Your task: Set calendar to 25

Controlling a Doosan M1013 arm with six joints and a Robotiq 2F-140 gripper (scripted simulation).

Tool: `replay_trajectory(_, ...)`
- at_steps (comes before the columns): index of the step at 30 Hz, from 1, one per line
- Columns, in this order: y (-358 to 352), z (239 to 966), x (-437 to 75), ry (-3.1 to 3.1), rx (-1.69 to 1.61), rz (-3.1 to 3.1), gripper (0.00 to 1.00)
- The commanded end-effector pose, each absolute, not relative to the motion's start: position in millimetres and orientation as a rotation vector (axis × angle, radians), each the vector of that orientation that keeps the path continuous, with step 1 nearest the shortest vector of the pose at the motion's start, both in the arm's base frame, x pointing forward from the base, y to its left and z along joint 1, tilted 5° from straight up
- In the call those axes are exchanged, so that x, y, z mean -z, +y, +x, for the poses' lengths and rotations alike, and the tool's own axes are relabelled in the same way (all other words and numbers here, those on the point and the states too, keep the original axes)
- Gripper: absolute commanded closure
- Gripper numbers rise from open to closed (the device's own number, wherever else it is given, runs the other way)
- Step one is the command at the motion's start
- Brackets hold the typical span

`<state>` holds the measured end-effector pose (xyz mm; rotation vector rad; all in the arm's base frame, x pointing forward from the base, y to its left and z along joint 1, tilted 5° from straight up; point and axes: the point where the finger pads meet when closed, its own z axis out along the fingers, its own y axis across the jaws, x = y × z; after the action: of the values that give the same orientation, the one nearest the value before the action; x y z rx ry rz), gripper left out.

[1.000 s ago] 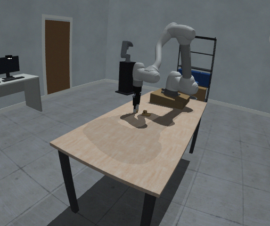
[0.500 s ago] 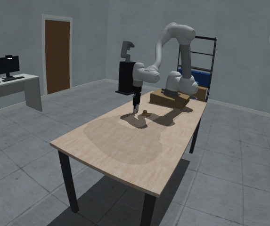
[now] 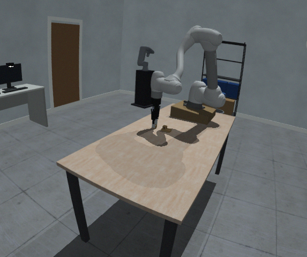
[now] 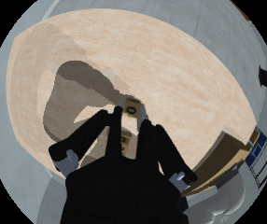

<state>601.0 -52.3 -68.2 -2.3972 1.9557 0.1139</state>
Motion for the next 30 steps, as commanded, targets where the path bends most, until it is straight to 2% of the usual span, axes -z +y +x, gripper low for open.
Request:
replay_trajectory(1, -52.2, 600.9, 68.2, 1.956, -0.114, -2.397, 0.76)
replay_trajectory(30, -53.0, 601.2, 58.7, 1.956, -0.114, -2.397, 0.76)
